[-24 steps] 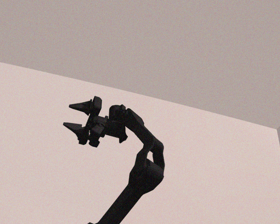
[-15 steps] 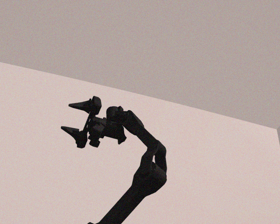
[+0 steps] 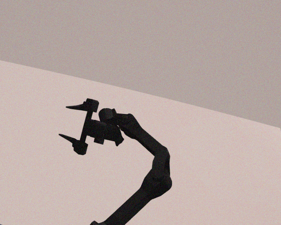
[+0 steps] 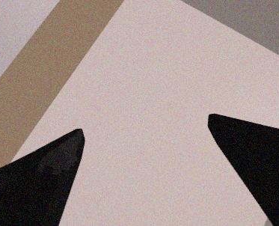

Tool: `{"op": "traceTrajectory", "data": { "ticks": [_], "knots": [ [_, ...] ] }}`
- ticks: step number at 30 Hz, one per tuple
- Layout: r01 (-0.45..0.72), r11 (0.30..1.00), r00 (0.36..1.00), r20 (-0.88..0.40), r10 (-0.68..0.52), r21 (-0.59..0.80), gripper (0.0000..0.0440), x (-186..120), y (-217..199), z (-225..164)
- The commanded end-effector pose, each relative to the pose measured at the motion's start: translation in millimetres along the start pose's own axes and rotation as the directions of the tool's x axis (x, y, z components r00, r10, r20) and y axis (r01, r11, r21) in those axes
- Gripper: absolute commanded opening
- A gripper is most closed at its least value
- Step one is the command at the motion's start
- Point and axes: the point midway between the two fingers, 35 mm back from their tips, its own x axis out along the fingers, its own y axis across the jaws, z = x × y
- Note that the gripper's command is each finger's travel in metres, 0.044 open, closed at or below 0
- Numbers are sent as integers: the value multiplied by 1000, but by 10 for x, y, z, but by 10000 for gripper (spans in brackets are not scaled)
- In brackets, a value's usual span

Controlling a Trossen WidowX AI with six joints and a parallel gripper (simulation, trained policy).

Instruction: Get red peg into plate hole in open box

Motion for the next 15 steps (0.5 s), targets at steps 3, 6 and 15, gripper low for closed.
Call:
{"op": "traceTrajectory", "data": {
  "ticks": [3, 6, 15],
  "knots": [
    [-28, 986, 996, 83, 15, 164, 440, 98, 75, 117],
    [-54, 967, 991, 131, 22, 250, 440, 149, 107, 193],
    [-183, 863, 958, 281, 50, 471, 440, 291, 193, 458]
  ]
}}
